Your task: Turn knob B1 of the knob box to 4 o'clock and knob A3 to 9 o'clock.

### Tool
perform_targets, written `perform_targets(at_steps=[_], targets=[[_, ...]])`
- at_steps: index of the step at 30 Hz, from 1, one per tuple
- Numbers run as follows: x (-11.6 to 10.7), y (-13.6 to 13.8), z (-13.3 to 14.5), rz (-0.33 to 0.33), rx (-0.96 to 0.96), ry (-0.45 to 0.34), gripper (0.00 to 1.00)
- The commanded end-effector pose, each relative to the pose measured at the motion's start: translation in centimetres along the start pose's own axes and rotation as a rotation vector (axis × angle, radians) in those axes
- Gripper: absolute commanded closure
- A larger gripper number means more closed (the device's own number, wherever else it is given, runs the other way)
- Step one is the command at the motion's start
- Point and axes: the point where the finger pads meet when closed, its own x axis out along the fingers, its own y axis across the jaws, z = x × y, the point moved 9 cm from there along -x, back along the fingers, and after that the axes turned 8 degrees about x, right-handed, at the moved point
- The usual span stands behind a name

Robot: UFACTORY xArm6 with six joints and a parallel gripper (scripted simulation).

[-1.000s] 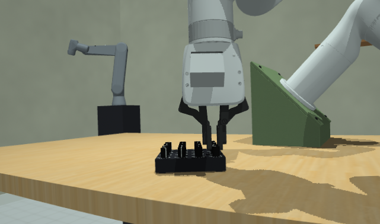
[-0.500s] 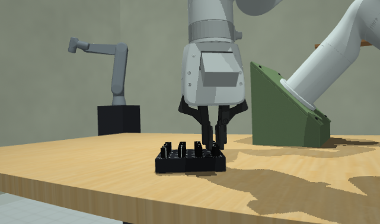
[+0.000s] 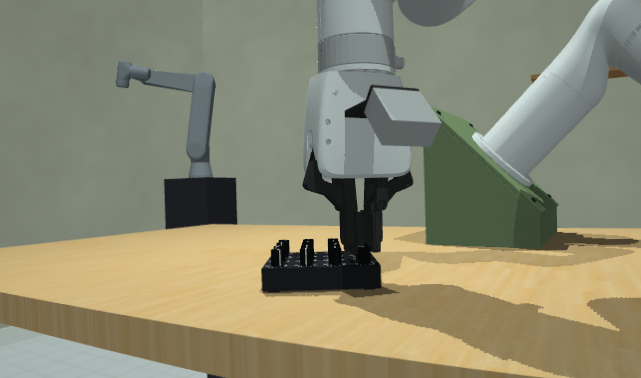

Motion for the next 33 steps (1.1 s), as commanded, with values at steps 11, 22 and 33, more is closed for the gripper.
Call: perform_targets(at_steps=[11, 22, 33], targets=[[-0.12, 0.06, -0.02, 0.005, -0.307, 0.003, 0.92], [-0.12, 0.06, -0.02, 0.005, -0.549, 0.003, 0.92], [-0.12, 0.06, -0.02, 0.006, -0.824, 0.002, 0.92]])
